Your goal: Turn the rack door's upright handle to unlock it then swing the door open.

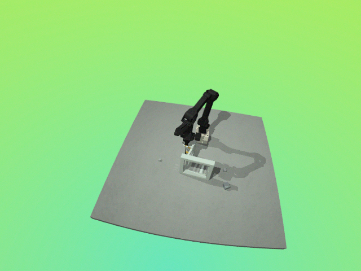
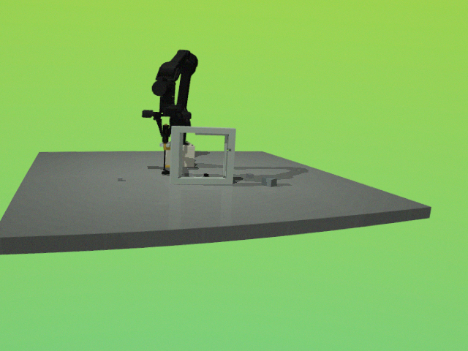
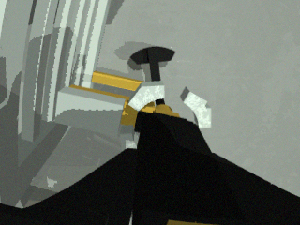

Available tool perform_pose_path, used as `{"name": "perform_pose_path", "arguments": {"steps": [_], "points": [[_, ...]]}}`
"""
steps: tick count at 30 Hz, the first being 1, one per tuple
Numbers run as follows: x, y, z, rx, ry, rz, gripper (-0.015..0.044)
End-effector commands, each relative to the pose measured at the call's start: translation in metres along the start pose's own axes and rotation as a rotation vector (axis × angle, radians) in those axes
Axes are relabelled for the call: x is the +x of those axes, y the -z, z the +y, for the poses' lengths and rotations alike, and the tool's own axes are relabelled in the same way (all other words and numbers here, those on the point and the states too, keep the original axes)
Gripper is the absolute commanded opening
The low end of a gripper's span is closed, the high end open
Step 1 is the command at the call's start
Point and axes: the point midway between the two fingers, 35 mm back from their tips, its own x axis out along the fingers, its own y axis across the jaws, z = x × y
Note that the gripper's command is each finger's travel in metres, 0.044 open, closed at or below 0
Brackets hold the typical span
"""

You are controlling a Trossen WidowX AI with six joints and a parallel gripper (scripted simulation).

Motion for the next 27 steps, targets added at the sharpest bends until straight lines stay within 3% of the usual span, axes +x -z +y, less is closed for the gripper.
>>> {"name": "perform_pose_path", "arguments": {"steps": [1, 23, 27], "points": [[0.000, -0.002, -0.007, -0.069, -0.005, -0.001, 0.0021], [0.000, -0.006, -0.022, -0.171, -0.004, -0.002, 0.0021], [0.000, -0.006, -0.022, -0.171, -0.004, -0.002, 0.0126]]}}
